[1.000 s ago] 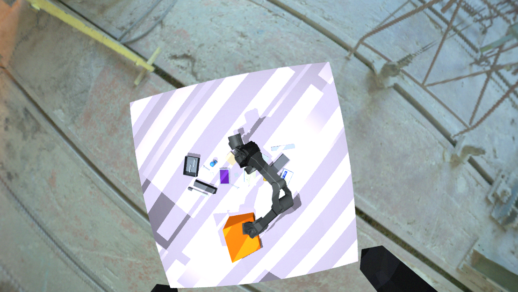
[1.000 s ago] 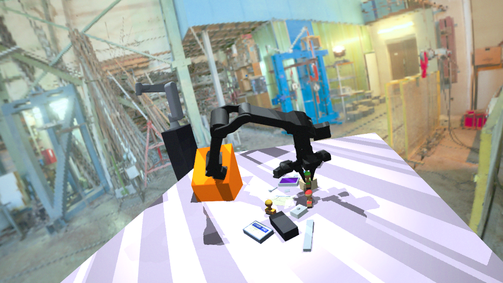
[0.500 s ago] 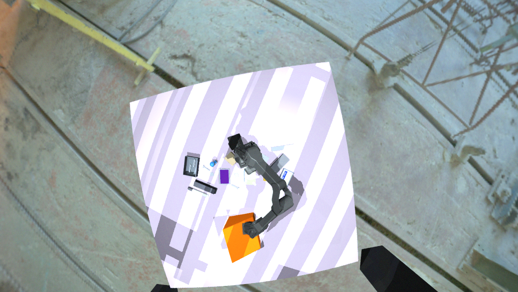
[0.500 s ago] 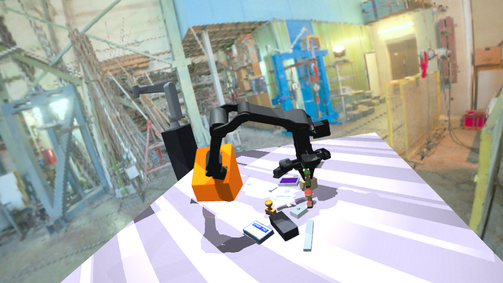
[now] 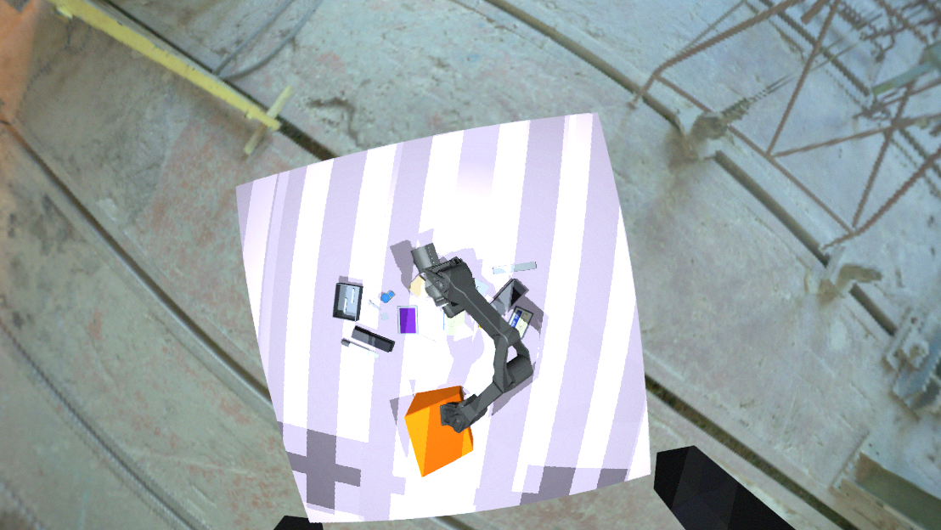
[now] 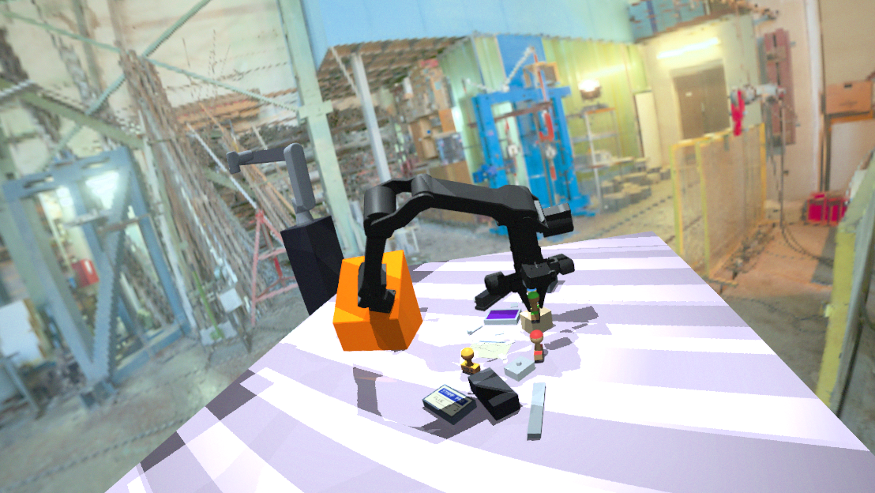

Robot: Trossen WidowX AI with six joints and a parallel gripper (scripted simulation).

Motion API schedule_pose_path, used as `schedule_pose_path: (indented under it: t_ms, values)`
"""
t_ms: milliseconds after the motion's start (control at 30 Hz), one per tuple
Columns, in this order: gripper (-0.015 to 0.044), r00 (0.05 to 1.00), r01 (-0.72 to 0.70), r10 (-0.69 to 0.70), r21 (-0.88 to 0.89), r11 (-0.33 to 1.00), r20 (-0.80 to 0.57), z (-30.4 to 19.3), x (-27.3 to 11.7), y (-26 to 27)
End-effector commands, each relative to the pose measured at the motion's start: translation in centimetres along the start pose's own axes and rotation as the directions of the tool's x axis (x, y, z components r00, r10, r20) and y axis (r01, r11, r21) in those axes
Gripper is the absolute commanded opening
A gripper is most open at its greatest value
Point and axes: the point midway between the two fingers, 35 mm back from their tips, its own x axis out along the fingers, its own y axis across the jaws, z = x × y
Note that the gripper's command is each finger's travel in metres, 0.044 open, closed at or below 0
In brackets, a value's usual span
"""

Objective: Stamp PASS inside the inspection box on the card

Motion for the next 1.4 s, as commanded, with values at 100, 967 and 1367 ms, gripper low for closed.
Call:
schedule_pose_path:
  t_ms: [100,967,1367]
  values:
    - [0.0,1.0,-0.009,0.009,-0.008,1.0,-0.015,-5.2,-0.4,-0.2]
    - [0.0,1.0,-0.003,0.002,-0.009,1.0,-0.01,-16.5,-0.1,-4.2]
    - [0.0,1.0,-0.003,0.003,-0.009,1.0,-0.01,-16.5,0.7,-4.1]
